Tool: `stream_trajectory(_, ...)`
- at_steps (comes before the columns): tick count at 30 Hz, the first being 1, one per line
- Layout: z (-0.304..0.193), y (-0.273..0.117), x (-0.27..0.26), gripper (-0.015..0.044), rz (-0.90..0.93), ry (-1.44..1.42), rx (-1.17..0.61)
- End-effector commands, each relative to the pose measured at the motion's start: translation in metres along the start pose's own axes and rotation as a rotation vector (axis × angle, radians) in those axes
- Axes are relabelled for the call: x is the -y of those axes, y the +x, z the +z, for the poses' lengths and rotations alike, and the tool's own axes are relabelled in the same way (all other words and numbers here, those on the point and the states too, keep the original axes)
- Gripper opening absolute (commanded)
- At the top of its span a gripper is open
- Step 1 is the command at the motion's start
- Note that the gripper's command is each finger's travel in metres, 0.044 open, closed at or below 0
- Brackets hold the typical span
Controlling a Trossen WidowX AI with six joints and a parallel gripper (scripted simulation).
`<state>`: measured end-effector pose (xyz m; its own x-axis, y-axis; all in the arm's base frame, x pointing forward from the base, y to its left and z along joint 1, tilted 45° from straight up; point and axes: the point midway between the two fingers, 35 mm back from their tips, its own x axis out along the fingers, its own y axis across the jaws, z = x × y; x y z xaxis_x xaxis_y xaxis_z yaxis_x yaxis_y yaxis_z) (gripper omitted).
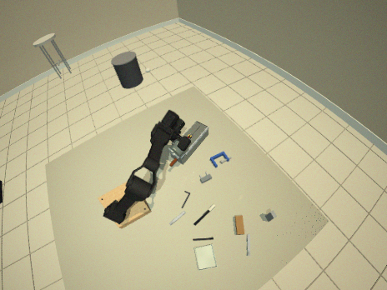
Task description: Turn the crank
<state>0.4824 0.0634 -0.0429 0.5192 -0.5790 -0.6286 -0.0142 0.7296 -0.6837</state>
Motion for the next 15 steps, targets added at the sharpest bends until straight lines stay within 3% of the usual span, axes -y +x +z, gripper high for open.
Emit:
stream_trajectory(1, 0.0, 0.0, 0.0, 0.044, 0.004, -0.004, 0.002)
stream_trajectory(7, 0.003, -0.003, -0.001, 0.044, 0.004, -0.004, 0.002)
stream_trajectory(15, 0.032, -0.042, -0.001, 0.044, 0.002, 0.002, 0.001)
